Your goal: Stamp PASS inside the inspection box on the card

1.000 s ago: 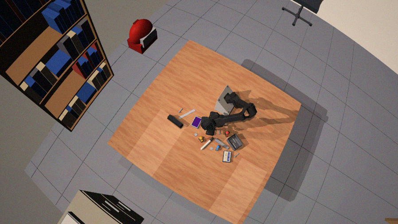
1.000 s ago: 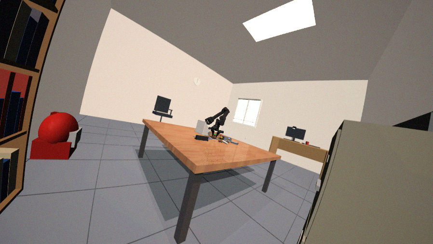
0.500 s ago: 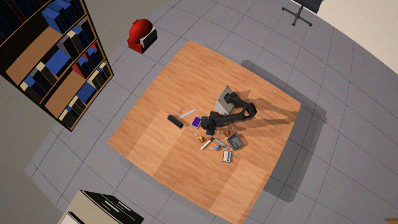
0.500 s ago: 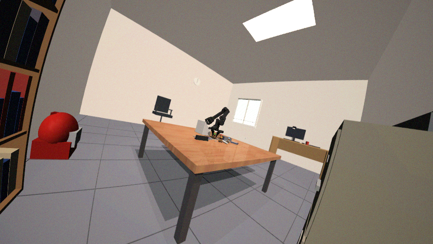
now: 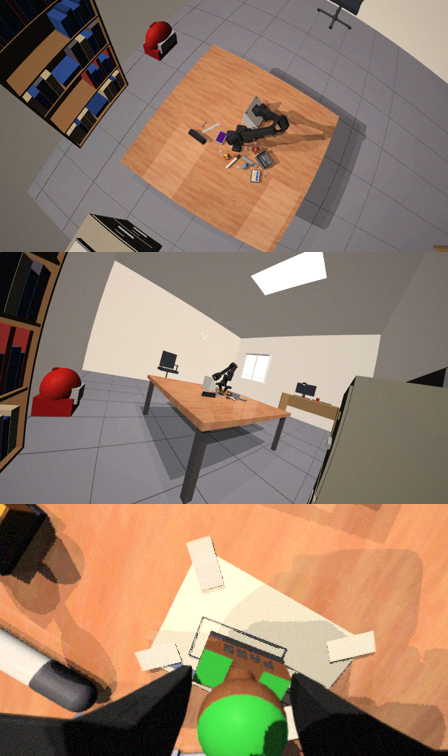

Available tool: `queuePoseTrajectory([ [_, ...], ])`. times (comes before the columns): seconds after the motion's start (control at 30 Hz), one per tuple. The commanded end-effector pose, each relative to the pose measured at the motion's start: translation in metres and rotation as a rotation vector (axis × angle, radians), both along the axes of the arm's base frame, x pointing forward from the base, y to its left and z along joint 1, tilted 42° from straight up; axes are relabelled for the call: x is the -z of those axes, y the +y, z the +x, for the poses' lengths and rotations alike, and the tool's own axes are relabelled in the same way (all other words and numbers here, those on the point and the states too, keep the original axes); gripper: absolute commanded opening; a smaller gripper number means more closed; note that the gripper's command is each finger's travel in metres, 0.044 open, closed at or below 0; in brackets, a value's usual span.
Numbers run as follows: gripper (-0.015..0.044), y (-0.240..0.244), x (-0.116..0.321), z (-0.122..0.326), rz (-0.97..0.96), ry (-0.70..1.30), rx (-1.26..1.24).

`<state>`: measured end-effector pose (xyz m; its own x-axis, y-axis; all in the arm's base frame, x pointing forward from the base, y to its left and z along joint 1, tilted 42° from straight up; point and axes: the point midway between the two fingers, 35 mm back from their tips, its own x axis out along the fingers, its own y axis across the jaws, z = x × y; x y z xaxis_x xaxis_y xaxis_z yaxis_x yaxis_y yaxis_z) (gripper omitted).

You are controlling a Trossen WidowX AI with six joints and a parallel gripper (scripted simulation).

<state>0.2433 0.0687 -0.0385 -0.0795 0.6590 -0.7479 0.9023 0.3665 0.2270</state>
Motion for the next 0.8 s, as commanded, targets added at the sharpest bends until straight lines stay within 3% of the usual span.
queuePoseTrajectory([
  [0.0,0.0,-0.004,-0.005,0.003,-0.002,-0.01,-0.002],
  [0.77,0.0,-0.029,-0.032,0.007,-0.005,-0.01,-0.002],
])
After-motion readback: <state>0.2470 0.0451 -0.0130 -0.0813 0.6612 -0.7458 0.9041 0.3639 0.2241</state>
